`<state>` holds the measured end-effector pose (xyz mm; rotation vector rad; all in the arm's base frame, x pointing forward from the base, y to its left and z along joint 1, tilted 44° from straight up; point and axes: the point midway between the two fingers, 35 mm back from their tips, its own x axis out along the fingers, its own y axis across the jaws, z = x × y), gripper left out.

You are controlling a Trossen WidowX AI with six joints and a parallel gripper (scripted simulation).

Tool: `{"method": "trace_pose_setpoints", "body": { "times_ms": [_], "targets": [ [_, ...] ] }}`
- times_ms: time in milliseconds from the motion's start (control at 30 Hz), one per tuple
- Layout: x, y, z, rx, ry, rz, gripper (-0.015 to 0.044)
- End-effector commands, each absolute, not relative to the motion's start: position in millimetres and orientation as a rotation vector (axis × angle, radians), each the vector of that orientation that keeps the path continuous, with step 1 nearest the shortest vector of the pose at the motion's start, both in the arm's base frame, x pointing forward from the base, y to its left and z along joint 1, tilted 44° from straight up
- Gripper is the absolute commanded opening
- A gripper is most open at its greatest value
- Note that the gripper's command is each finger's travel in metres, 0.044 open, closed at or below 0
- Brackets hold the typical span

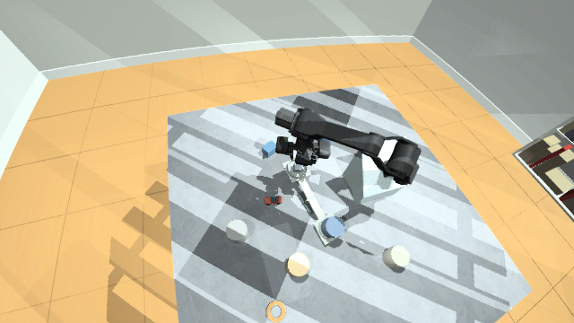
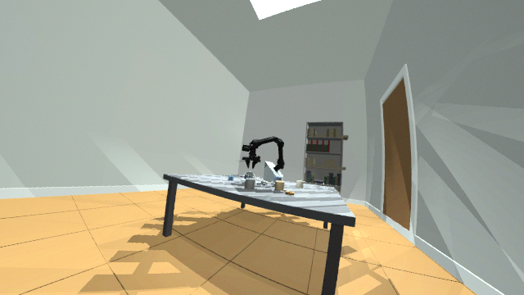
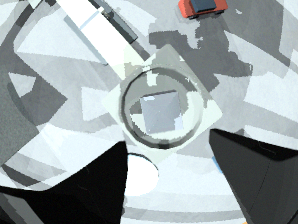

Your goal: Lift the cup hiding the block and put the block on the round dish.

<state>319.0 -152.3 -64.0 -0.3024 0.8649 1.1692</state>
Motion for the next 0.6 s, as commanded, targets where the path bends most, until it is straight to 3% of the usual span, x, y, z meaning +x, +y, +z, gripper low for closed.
{"method": "trace_pose_setpoints", "body": {
  "times_ms": [0,567],
  "targets": [
    [322,-150,-60,-0.341,0.832,1.193,0.026],
    [326,-131,-80,-0.341,0.831,1.193,0.026]
  ]
}}
